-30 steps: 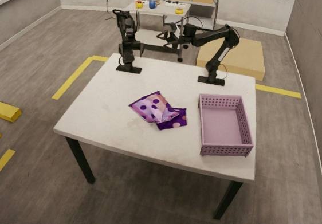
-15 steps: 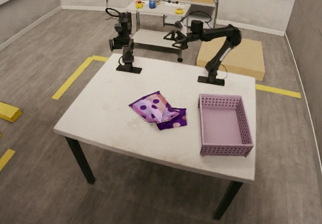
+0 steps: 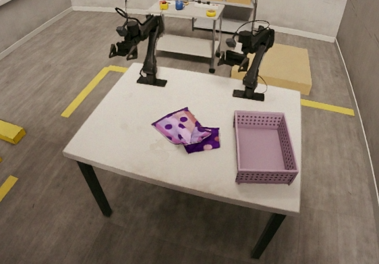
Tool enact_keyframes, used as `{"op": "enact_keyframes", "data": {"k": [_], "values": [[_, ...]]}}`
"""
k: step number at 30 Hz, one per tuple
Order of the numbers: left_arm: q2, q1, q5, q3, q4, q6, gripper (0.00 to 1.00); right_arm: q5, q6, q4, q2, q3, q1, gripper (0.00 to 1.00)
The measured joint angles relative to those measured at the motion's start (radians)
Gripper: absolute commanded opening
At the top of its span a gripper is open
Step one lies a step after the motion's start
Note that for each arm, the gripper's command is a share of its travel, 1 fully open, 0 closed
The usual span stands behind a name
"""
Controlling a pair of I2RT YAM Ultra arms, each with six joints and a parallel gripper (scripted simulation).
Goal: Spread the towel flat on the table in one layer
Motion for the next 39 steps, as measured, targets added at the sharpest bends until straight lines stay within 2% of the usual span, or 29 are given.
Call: {"op": "enact_keyframes", "data": {"k": [3, 5, 8, 12, 21, 22, 30, 39], "values": [[0.000, 0.029, -0.013, 0.000, 0.000, 0.001, 1.00, -0.011, 0.000, 0.002, 0.000, 0.000, 0.000, 1.00], [0.000, 0.122, 0.020, 0.000, 0.000, 0.000, 1.00, -0.016, 0.000, 0.002, 0.000, 0.000, 0.000, 1.00], [0.000, 0.216, -0.010, 0.000, -0.001, 0.001, 1.00, -0.019, 0.000, 0.003, 0.000, 0.000, 0.000, 1.00], [0.000, 0.388, 0.034, 0.000, -0.001, -0.001, 1.00, -0.021, 0.000, 0.003, 0.000, 0.000, 0.000, 1.00], [0.000, 0.402, 0.093, 0.000, -0.001, -0.001, 1.00, -0.021, 0.000, 0.003, 0.000, 0.000, 0.000, 1.00], [0.000, 0.402, 0.095, 0.000, -0.001, -0.001, 0.34, -0.021, 0.000, 0.003, 0.000, 0.000, 0.000, 0.34], [-0.027, 0.282, 0.079, 0.021, -0.139, 0.053, 0.34, -0.079, -0.054, -0.074, 0.028, -0.016, 0.021, 0.34], [0.003, 0.108, 0.003, 0.070, -0.372, 0.096, 0.34, -0.139, -0.152, -0.208, 0.097, -0.016, 0.061, 0.34]]}}
